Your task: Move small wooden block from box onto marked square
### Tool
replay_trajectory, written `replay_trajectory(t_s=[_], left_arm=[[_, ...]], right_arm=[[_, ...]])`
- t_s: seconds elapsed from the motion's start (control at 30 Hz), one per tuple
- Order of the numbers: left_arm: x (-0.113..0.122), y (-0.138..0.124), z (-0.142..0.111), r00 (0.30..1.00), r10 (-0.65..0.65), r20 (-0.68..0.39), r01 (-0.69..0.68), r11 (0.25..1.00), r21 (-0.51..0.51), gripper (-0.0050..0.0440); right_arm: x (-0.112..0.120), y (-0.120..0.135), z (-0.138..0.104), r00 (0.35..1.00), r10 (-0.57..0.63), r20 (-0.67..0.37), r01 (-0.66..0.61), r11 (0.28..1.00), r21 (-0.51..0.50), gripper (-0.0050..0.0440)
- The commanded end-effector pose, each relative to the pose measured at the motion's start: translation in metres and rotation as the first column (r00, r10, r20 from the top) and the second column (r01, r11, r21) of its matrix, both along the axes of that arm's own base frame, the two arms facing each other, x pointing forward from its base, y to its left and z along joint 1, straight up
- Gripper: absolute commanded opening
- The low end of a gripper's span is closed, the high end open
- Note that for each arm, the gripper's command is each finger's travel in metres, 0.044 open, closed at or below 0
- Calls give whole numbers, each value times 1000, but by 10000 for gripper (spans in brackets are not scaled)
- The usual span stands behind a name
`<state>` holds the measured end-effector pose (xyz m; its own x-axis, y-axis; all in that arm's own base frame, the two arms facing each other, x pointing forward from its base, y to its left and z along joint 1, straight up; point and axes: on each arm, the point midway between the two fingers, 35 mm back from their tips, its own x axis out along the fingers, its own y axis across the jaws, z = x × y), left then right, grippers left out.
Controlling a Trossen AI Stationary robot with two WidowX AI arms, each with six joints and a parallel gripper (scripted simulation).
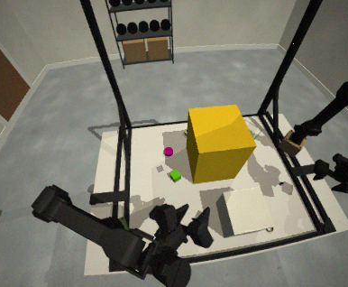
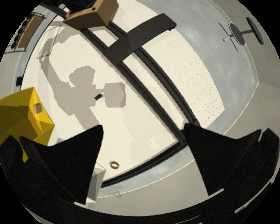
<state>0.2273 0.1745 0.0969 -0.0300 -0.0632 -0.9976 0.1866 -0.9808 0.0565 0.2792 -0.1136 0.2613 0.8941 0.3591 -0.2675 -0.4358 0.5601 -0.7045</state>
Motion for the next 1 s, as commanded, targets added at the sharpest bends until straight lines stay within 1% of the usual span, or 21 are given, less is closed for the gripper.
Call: replay_trajectory(t_s=[0.0, 0.53, 0.57, 0.6, 0.63, 0.67, 0.77, 0.87, 0.97], left_arm=[[0, 0, 0, 1000, 0, 0, 0, 1000, 0, 400], [0, 0, 0, 1000, 0, 0, 0, 1000, 0, 400], [1, -1, 0, 1000, -17, 4, 17, 1000, -6, 400], [2, -4, 0, 998, -67, 17, 68, 997, -21, 400], [5, -8, 0, 988, -150, 41, 152, 987, -45, 400], [9, -14, 1, 966, -247, 75, 252, 965, -69, 400], [16, -26, 3, 899, -408, 159, 426, 899, -105, 400], [21, -35, 4, 809, -539, 234, 573, 813, -108, 400], [27, -45, 7, 695, -649, 311, 701, 707, -91, 400]], right_arm=[[0, 0, 0, 1000, 0, 0, 0, 1000, 0, 400], [0, 0, 0, 1000, 0, 0, 0, 1000, 0, 400], [1, 1, 0, 1000, -1, -4, 1, 1000, 3, 400], [3, 3, 0, 1000, -4, -16, 4, 1000, 12, 400], [6, 7, -1, 999, -9, -37, 10, 1000, 26, 400], [9, 11, -2, 998, -15, -60, 18, 999, 43, 400], [17, 22, -3, 993, -31, -110, 39, 996, 78, 400], [22, 29, -3, 988, -43, -145, 58, 993, 103, 400], [26, 37, -3, 982, -56, -179, 80, 989, 127, 400]])
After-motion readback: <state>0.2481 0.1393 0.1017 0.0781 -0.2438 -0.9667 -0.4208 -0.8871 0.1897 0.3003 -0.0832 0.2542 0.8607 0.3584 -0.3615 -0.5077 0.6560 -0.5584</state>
